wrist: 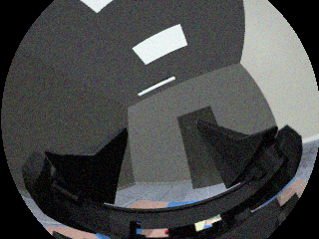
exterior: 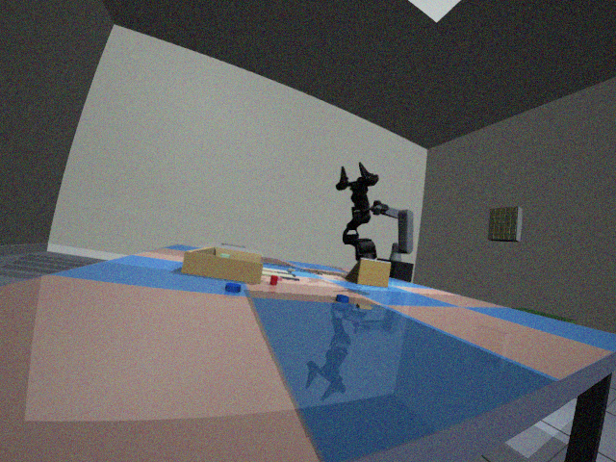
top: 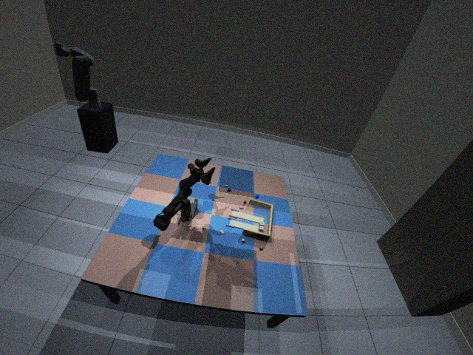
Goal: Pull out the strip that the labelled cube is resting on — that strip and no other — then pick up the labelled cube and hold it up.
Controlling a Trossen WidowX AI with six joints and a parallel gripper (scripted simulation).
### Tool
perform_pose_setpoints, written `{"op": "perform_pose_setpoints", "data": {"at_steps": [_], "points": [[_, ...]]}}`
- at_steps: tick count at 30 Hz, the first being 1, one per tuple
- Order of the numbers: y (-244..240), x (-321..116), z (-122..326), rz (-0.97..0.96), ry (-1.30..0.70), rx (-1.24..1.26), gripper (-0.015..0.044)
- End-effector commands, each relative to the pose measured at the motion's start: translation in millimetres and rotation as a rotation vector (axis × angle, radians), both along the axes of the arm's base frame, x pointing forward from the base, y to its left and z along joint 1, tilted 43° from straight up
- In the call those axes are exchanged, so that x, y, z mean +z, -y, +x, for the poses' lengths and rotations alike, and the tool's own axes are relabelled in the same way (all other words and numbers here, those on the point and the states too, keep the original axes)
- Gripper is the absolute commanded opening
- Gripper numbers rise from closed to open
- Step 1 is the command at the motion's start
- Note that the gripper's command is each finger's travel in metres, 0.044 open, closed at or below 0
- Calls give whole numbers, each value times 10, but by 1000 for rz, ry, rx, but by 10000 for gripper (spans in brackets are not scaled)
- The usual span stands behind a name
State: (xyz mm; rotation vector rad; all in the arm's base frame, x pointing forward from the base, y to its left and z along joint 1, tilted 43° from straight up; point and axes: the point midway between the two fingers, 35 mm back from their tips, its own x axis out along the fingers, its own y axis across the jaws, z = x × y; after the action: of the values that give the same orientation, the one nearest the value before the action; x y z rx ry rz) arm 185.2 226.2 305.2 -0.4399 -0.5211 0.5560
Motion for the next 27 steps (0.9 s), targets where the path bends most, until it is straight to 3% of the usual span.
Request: {"op": "perform_pose_setpoints", "data": {"at_steps": [1,11,22,27], "points": [[-1,-10,11,-4,-3,-3,400],[116,-804,793,-206,-326,-280,400],[1130,-2017,1489,-352,-827,-933,400],[1417,-2208,1519,-384,-895,-1091,400]]}}
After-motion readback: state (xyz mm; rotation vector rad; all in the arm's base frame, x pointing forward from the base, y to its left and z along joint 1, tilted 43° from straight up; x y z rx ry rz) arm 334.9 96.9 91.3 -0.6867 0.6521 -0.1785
